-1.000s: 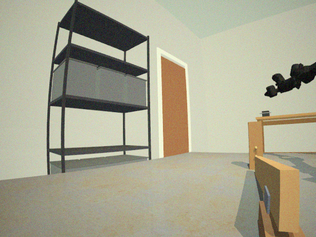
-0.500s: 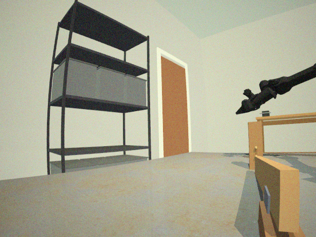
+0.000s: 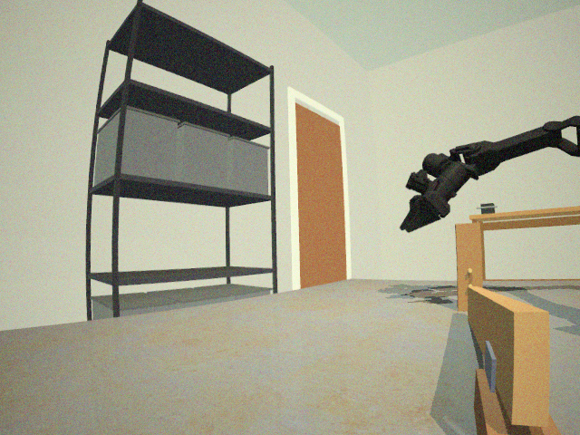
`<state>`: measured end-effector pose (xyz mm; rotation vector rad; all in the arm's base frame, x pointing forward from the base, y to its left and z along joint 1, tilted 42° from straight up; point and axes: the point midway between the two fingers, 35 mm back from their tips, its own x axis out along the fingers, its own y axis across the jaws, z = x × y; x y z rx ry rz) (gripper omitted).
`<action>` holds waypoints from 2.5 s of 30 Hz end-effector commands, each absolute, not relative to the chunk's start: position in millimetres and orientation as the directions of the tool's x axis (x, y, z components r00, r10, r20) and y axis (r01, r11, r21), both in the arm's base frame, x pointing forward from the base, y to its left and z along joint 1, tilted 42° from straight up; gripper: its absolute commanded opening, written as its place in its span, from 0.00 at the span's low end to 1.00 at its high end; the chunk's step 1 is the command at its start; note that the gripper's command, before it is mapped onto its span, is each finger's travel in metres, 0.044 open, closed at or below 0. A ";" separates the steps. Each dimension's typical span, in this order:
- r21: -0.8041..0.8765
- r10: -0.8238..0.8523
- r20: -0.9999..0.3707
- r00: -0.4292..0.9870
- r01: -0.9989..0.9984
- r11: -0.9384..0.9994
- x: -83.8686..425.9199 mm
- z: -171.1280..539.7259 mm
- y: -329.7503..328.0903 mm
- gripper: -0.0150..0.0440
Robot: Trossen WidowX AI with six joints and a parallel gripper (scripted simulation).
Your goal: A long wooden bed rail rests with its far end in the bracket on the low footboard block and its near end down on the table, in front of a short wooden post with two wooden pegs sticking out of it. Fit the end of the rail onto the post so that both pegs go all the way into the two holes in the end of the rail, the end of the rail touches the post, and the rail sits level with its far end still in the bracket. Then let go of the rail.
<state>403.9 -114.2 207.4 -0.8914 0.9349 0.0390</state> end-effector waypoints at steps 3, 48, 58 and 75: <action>-0.543 -0.315 -0.836 0.449 -0.595 0.593 386.8 144.3 -74.9 1.00; 0.163 -0.644 -0.755 -0.122 -0.987 -0.004 250.8 -3.3 -4.4 1.00; 0.163 -0.645 -0.754 -0.122 -0.987 -0.004 248.8 -15.3 -14.9 1.00; 0.163 -0.647 -0.752 -0.123 -0.987 -0.002 243.2 -33.6 -31.9 1.00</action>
